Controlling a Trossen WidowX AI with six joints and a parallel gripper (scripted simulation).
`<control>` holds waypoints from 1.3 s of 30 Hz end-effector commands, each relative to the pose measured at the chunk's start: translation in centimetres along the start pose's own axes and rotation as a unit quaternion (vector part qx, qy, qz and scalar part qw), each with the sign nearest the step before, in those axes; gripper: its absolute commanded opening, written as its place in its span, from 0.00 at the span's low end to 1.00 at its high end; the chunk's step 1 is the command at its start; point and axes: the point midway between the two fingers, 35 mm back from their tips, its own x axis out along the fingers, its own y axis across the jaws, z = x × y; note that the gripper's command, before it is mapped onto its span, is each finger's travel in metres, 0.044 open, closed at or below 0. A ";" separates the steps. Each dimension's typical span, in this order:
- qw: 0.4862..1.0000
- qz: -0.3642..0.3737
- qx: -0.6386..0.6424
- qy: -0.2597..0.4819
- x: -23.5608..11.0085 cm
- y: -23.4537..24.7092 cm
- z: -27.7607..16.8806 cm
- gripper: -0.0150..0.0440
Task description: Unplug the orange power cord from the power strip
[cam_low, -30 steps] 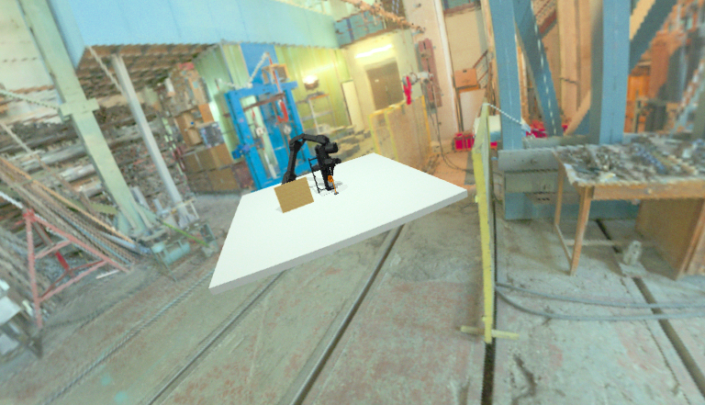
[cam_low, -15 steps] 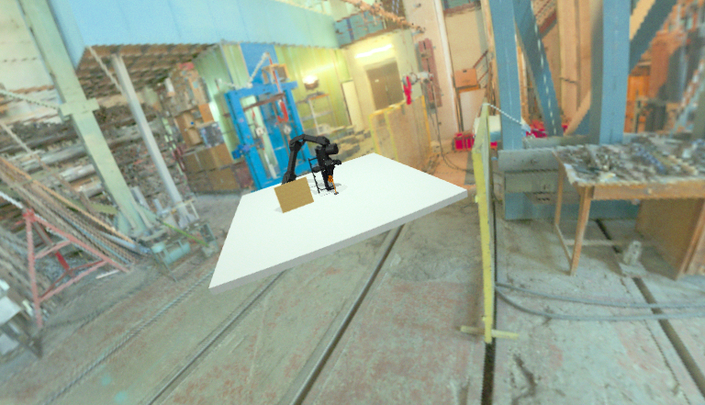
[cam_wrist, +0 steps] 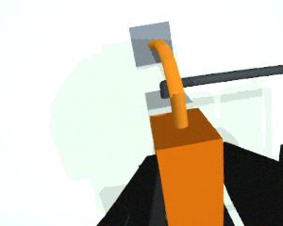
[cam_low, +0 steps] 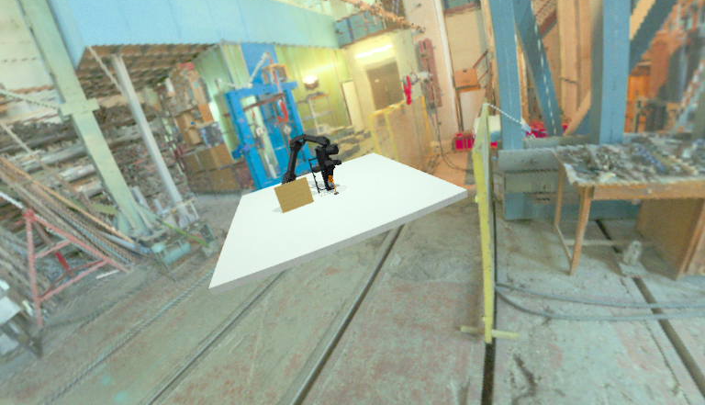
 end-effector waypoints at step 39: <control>1.000 0.003 -0.001 -0.007 -0.6 0.2 5.5 1.00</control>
